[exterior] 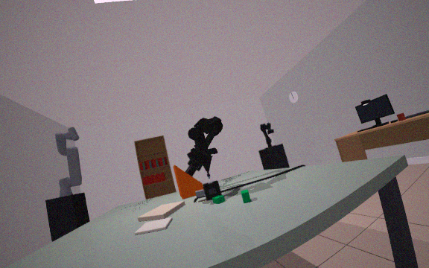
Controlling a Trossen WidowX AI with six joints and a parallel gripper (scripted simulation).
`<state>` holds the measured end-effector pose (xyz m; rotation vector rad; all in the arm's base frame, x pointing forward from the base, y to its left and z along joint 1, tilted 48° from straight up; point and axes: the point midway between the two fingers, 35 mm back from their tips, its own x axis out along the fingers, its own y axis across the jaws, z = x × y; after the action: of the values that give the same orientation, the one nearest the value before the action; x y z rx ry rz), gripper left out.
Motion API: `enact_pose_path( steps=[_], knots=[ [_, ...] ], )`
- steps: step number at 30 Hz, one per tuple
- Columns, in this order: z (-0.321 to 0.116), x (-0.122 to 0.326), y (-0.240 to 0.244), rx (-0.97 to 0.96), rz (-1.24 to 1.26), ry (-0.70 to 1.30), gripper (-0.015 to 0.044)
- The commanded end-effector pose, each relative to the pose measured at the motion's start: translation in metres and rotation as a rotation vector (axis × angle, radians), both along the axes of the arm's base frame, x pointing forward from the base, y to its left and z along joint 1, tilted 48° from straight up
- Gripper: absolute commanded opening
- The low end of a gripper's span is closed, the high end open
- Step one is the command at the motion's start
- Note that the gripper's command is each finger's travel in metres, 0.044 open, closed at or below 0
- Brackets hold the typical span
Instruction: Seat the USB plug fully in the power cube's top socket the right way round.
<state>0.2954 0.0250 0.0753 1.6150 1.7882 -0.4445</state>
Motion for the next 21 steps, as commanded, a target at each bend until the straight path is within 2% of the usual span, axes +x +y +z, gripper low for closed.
enact_pose_path(
  steps=[1, 21],
  knots=[
    [-0.0006, -0.0008, 0.0004, 0.001, 0.057, -0.058, 0.0],
    [-0.0006, -0.0008, 0.0004, 0.002, 0.411, -0.444, 0.0]
  ],
)
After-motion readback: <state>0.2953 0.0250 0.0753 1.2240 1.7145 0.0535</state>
